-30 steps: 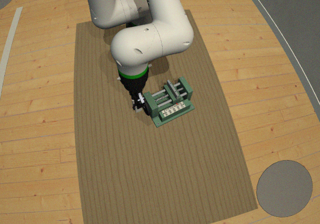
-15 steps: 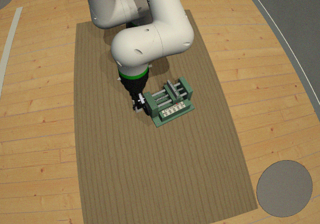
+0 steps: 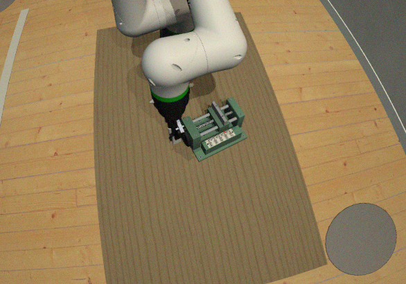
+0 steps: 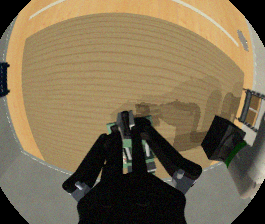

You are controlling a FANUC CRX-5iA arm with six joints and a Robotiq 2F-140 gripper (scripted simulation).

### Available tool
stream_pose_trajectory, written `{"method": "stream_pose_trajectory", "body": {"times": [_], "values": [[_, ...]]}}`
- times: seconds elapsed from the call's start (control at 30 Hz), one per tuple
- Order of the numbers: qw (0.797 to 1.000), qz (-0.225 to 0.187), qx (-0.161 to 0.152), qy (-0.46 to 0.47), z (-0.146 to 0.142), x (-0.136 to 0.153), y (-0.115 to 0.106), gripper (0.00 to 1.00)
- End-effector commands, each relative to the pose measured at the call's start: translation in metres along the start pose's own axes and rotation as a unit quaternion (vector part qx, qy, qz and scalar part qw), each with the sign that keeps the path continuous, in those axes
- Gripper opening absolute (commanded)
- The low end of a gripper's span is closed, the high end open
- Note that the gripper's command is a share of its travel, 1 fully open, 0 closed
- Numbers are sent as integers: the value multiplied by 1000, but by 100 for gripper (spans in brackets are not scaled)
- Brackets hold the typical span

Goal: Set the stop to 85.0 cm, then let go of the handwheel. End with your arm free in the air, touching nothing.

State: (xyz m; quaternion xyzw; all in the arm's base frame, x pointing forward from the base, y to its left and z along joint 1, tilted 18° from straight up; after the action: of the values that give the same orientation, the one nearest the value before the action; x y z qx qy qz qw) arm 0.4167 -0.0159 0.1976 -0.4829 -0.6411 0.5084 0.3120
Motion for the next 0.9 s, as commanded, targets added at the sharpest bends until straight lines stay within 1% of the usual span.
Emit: {"method": "stream_pose_trajectory", "body": {"times": [0.0, 0.87], "values": [[1000, 0, 0, 0, -1, 0, 0, 4], [1000, 0, 0, 0, -13, 1, 8, 4]]}}
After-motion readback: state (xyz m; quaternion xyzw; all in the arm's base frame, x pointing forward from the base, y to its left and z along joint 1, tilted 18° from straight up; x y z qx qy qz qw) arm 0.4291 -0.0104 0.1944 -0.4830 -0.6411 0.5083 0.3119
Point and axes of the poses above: the point where the finger pads meet when closed, its own y axis out along the fingers, its own z axis across the jaws, x = y × z, the point moved 8 cm from there along -y, back along the fingers, and after that the axes turned 6 degrees about y, right-handed, at the moved point
